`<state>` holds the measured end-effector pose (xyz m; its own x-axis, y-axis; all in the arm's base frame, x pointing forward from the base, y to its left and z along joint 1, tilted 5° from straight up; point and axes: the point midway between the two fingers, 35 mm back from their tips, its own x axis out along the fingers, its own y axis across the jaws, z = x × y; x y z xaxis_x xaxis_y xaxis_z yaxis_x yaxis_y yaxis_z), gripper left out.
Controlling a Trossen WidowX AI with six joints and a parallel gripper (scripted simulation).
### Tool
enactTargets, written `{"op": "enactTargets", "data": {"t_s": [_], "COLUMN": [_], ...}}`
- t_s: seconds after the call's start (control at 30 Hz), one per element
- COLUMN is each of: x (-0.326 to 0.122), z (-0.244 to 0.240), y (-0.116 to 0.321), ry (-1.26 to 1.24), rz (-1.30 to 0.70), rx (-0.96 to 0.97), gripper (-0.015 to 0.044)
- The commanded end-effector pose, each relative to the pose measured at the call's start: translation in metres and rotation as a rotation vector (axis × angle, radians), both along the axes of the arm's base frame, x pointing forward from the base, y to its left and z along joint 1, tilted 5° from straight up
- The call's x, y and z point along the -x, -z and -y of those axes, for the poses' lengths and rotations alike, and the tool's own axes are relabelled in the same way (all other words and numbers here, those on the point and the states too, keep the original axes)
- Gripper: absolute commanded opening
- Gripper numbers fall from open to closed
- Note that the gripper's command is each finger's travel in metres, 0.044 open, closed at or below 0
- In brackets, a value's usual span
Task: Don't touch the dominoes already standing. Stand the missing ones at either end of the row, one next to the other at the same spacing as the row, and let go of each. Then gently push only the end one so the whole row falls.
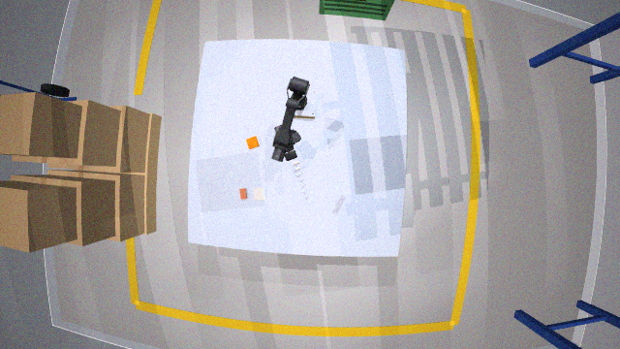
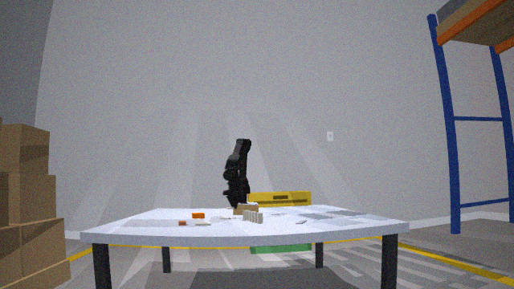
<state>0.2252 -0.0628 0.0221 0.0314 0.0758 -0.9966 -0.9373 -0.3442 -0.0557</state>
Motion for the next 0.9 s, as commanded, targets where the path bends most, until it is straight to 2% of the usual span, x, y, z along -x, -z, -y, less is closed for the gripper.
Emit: {"op": "enactTargets", "data": {"t_s": [0.0,0.17,0.5,0.87], "x": [0.003,0.005,0.004,-0.025], "z": [0.005,0.008,0.007,-0.057], "y": [-0.065,-0.108,-0.110,-0.116], "ry": [-0.001,-0.001,0.010,0.719], "rz": [0.015,0.014,0.014,-0.034], "rx": [0.008,0.009,0.008,-0.019], "gripper": [0.0107,0.0107,0.0107,0.0107]}}
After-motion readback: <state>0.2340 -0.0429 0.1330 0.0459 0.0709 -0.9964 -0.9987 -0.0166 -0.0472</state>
